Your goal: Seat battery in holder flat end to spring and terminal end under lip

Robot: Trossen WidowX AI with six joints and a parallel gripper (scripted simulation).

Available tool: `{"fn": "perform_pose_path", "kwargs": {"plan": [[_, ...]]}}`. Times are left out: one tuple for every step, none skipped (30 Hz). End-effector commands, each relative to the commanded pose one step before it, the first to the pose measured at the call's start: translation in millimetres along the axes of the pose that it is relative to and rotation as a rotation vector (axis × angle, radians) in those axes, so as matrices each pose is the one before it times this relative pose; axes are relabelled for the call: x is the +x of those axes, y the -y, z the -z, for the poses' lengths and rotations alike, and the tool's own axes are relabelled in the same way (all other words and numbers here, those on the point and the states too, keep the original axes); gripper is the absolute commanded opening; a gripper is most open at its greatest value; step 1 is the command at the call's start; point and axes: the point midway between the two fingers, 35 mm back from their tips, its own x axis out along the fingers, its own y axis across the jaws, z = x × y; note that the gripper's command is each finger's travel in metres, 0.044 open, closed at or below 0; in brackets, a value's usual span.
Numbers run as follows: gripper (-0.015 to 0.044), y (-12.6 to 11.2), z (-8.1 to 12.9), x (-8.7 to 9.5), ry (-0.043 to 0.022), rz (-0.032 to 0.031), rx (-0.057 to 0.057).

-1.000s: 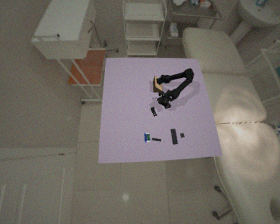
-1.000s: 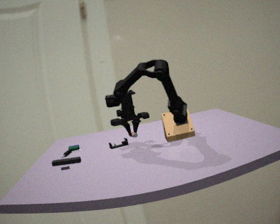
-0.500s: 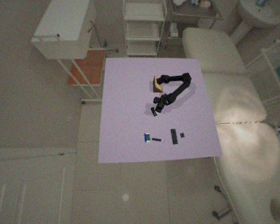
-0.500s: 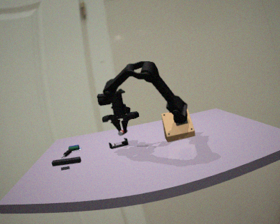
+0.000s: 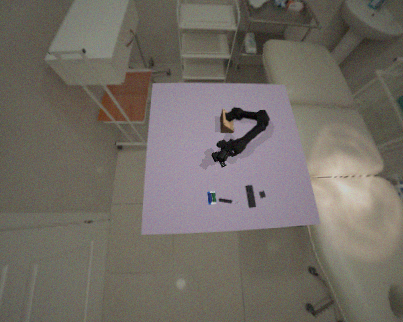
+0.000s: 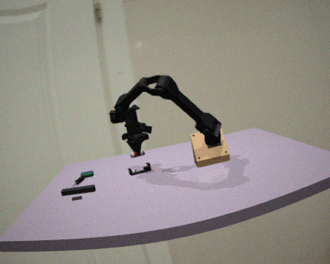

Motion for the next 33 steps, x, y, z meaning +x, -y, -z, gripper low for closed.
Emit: {"fn": "perform_pose_path", "kwargs": {"plan": [[0.0079, -4.83, 1.74, 0.27, 0.00566, -0.00161, 0.0649], [0.0079, 0.00, 0.00, 0.00, 0.00000, 0.00000, 0.0000], [0.0079, 0.38, 0.13, -0.07, -0.00021, 0.00119, -0.0045], [0.0079, 0.38, 0.13, -0.07, -0.00021, 0.00118, -0.0045], [0.0079, -0.01, -0.08, 0.75, 0.00460, 0.00019, 0.0001], [0.0079, -0.01, -0.24, 2.25, 0.01382, 0.00053, 0.0002], [0.0079, -0.01, -0.39, 3.73, 0.02307, 0.00077, 0.0002], [0.0079, 0.01, -0.44, 4.67, 0.02914, 0.00074, 0.0000], [0.0079, 0.04, -0.37, 4.65, 0.02934, 0.00049, -0.0002], [0.0079, 0.05, -0.30, 4.77, 0.02940, -0.00022, -0.0010], [0.0079, 0.07, -0.24, 4.72, 0.02947, -0.00048, -0.0011], [0.0079, 0.09, -0.19, 4.65, 0.02950, -0.00070, -0.0011], [0.0079, 0.12, -0.12, 4.59, 0.02951, -0.00098, -0.0013], [0.0079, 0.11, -0.04, 3.67, 0.02390, -0.00098, -0.0011], [0.0079, 0.25, 0.24, 2.50, 0.01469, 0.00036, -0.0017], [0.0079, 0.08, 0.09, 0.83, 0.00490, 0.00010, -0.0006], [0.0079, 0.00, 0.00, 0.00, 0.00000, 0.00000, 0.0000], [0.0079, 0.00, 0.00, 0.00, 0.00000, 0.00000, 0.0000], [0.0079, 0.00, 0.00, 0.00, 0.00000, 0.00000, 0.0000], [0.0079, -0.05, -0.03, -0.38, -0.00046, 0.00222, -0.0002], [0.0079, -0.09, -0.05, -0.77, -0.00096, 0.00452, -0.0004], [0.0079, -0.03, -0.02, -0.29, -0.00037, 0.00172, -0.0002], [0.0079, -0.01, 0.07, 0.06, 0.00113, 0.00005, 0.0000], [0.0079, -0.04, 0.22, 0.18, 0.00339, 0.00015, 0.0001], [0.0079, -0.06, 0.36, 0.30, 0.00565, 0.00025, 0.0002], [0.0079, -0.07, 0.45, 0.36, 0.00695, 0.00029, 0.0002], [0.0079, -0.06, 0.45, 0.38, 0.00718, 0.00025, 0.0002], [0.0079, -0.06, 0.45, 0.38, 0.00720, 0.00024, 0.0002], [0.0079, -0.05, 0.45, 0.38, 0.00720, 0.00022, 0.0002], [0.0079, -0.05, 0.45, 0.38, 0.00721, 0.00021, 0.0002], [0.0079, -0.04, 0.45, 0.38, 0.00721, 0.00022, 0.0002], [0.0079, -0.04, 0.45, 0.38, 0.00722, 0.00020, 0.0002], [0.0079, -0.03, 0.45, 0.37, 0.00722, 0.00019, 0.0002]]}}
